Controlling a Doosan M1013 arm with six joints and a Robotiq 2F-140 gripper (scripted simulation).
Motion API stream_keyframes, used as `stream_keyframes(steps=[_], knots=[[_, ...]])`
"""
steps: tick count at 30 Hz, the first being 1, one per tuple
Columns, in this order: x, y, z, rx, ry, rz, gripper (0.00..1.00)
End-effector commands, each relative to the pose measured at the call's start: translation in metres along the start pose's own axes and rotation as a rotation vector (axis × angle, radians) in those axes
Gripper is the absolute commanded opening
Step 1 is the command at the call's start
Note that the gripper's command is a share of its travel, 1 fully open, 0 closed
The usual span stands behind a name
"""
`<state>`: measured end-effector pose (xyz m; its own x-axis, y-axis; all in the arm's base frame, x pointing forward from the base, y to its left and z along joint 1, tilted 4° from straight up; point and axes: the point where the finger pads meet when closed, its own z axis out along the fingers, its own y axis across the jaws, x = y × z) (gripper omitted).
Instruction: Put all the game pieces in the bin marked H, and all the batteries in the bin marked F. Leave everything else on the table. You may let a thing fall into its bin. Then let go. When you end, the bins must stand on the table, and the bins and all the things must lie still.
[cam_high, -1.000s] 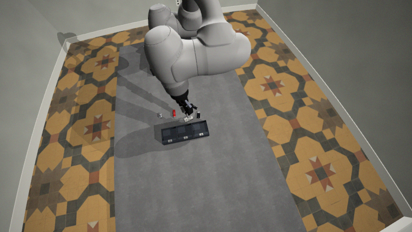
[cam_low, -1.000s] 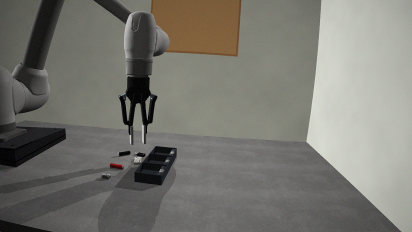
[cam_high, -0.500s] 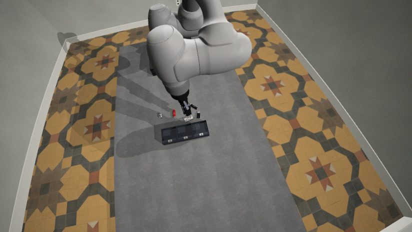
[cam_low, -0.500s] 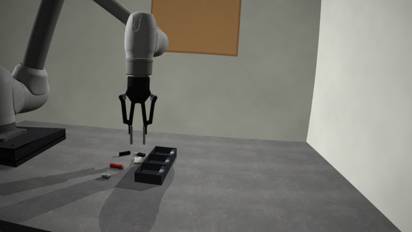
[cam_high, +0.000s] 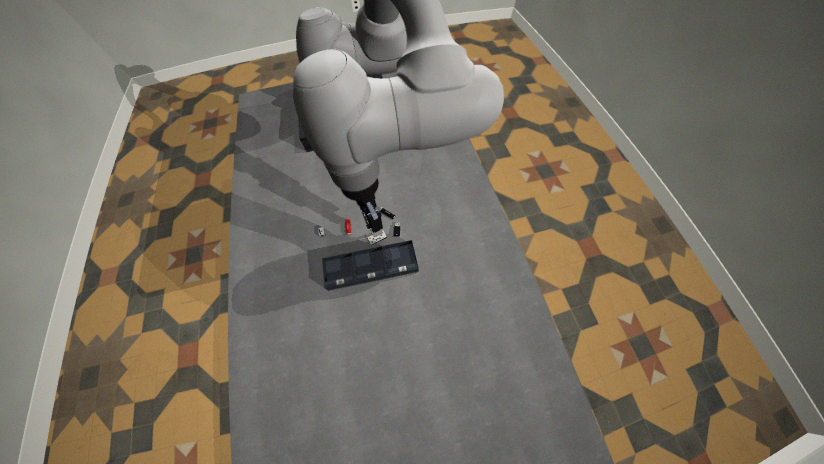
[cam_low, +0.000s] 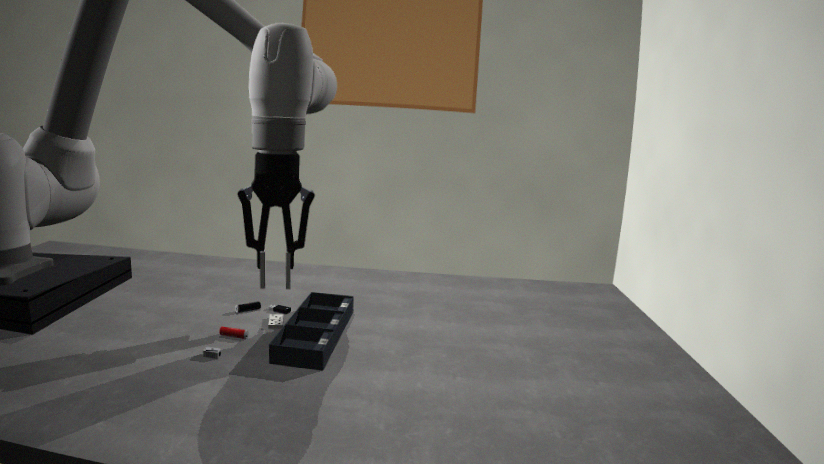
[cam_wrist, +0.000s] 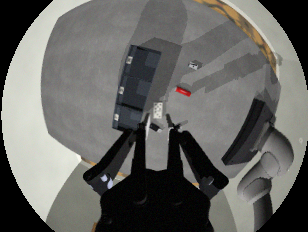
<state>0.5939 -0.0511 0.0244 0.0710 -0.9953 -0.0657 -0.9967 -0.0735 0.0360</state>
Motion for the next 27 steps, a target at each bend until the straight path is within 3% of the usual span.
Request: stream_keyframes(steps=[1, 8, 19, 27], knots=[[0.0, 0.0, 0.0, 0.0, 0.0, 0.0, 0.25], [0.0, 0.0, 0.0, 0.0, 0.0, 0.0, 0.25], [0.0, 0.0, 0.044, 0.0, 0.0, 0.0, 0.25], [0.0, 0.0, 0.058, 0.0, 0.0, 0.0, 0.25]])
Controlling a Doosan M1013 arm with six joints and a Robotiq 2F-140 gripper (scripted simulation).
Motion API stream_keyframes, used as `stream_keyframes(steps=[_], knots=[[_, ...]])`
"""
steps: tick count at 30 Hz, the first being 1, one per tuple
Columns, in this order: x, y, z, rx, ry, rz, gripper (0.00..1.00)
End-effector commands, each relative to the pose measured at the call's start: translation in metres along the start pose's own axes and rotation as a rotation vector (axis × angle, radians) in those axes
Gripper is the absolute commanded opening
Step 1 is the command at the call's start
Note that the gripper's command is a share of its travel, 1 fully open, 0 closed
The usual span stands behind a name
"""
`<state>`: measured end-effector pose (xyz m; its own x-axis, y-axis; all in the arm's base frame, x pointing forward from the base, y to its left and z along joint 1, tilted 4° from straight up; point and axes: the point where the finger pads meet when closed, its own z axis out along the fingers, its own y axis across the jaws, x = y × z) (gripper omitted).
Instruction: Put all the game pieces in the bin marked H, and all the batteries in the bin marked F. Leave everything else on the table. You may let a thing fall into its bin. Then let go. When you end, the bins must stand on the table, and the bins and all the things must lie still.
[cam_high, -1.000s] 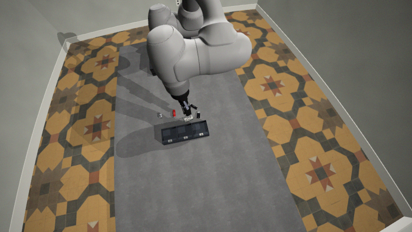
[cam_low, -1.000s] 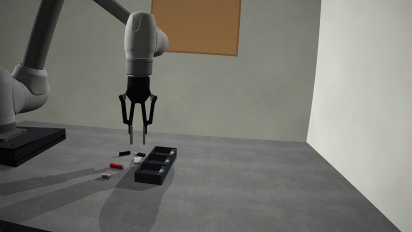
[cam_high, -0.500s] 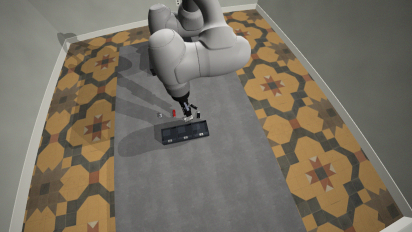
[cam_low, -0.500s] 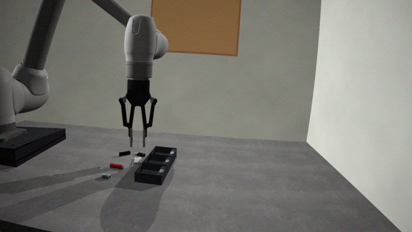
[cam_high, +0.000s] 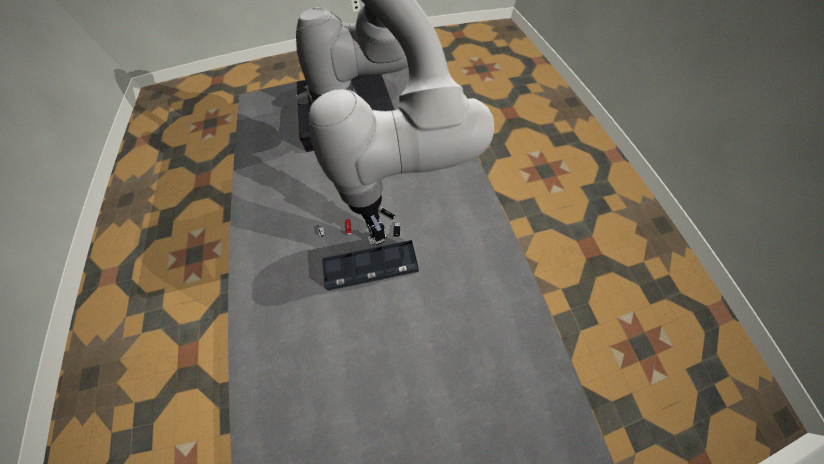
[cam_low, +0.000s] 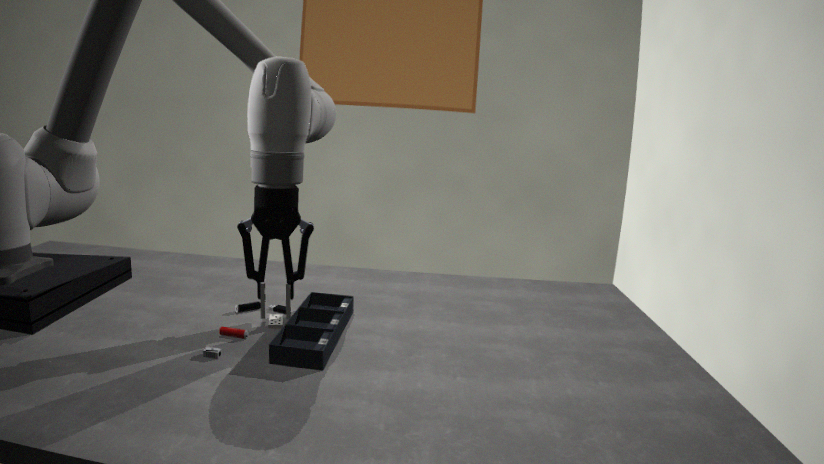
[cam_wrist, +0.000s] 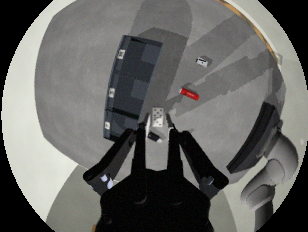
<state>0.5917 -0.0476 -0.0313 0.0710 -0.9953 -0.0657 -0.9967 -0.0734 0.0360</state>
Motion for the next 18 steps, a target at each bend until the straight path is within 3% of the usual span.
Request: stream_keyframes(steps=[1, 18], knots=[[-0.0001, 0.0, 0.003, 0.0, 0.0, 0.0, 0.25], [-0.0001, 0.0, 0.011, 0.0, 0.0, 0.0, 0.25]])
